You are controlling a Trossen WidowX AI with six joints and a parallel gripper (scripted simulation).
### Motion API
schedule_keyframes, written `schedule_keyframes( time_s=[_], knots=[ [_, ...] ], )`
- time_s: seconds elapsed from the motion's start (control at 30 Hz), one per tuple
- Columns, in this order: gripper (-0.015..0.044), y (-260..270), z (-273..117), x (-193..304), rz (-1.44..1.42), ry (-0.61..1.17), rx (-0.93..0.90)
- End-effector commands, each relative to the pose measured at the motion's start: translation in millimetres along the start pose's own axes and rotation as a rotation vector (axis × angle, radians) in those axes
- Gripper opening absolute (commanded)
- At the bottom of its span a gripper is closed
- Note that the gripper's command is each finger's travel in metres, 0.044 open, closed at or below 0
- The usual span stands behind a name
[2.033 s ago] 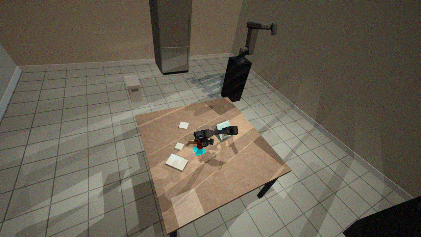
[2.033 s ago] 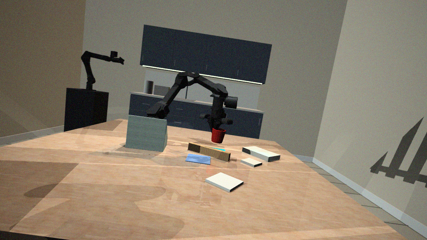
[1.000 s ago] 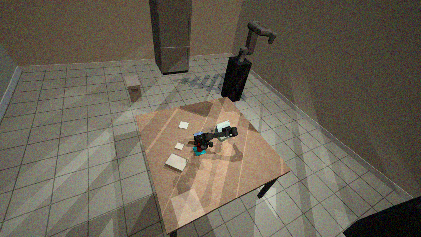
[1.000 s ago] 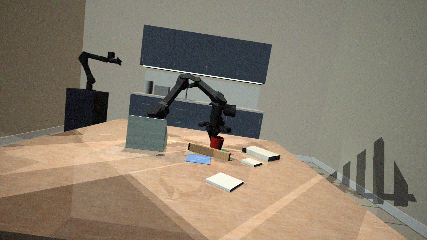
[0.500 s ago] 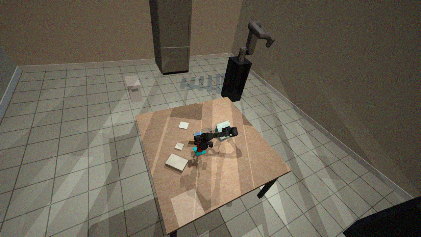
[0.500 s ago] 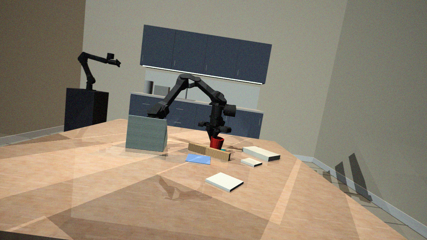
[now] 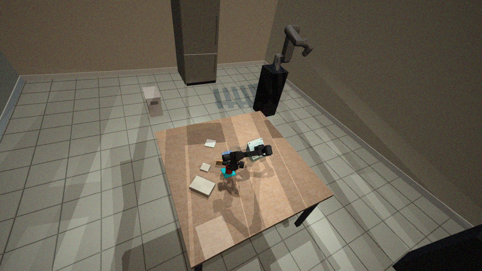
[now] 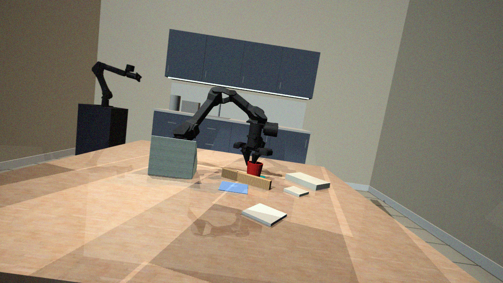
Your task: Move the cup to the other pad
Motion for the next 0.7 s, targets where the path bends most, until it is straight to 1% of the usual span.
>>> schedule_keyframes(
  time_s=[0.0,0.67],
  knots=[
    [0.0128,-1,-7,-1,-0.005,0.000,0.004],
    [0.0128,-1,-37,0,-0.002,0.000,0.001]
  ],
)
Point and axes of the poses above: the point midway between the two fingers, 35 mm back from their tips, its own z axis out along the fingers, its own y axis across the jaws, x = y × z, the point moved 7 cm from there along -z, back along the fingers, and after that the axes turned 2 degrees about z, right-handed, at the moved point
